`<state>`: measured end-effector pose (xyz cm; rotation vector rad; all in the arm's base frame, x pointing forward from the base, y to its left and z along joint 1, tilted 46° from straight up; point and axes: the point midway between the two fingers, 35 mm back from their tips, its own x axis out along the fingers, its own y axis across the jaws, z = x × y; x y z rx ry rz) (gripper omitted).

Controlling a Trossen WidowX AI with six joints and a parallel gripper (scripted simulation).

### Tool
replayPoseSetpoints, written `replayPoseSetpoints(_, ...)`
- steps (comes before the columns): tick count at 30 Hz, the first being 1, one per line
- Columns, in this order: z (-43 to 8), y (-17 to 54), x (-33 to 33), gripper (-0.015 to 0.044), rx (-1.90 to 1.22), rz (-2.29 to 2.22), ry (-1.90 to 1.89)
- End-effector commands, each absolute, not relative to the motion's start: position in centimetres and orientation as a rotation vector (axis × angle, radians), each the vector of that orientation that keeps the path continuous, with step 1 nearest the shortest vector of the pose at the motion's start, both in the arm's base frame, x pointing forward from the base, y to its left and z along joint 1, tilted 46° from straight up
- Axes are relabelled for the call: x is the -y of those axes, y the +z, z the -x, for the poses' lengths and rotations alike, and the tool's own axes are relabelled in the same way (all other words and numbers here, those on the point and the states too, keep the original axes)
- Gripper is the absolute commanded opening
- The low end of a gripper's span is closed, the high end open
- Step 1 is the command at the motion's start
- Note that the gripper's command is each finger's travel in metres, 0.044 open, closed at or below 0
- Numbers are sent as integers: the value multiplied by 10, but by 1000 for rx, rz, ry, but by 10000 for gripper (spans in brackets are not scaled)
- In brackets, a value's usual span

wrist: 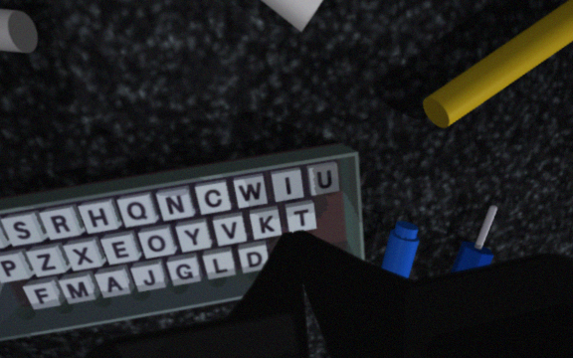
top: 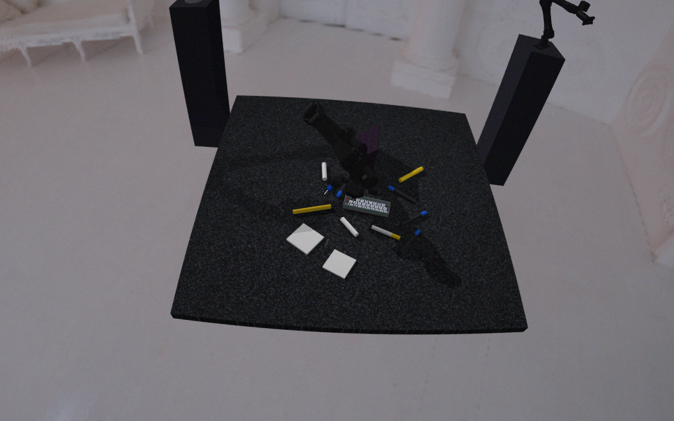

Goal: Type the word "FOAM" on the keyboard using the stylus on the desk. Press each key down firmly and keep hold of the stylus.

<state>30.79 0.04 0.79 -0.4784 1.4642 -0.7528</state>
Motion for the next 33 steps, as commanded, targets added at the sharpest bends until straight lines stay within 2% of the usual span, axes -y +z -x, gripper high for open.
replayPoseSetpoints(1,-304,7,2,0,-1474,493,-753)
replayPoseSetpoints(7,-303,5,0,0,-1475,493,-752)
replayPoseSetpoints(11,-280,-13,-20,0,-1476,492,-751)
replayPoseSetpoints(22,-280,-15,-22,0,-1476,492,-751)
replayPoseSetpoints(28,-290,-62,-68,0,-1475,488,-748)
replayPoseSetpoints(33,-291,-64,-70,0,-1475,488,-748)
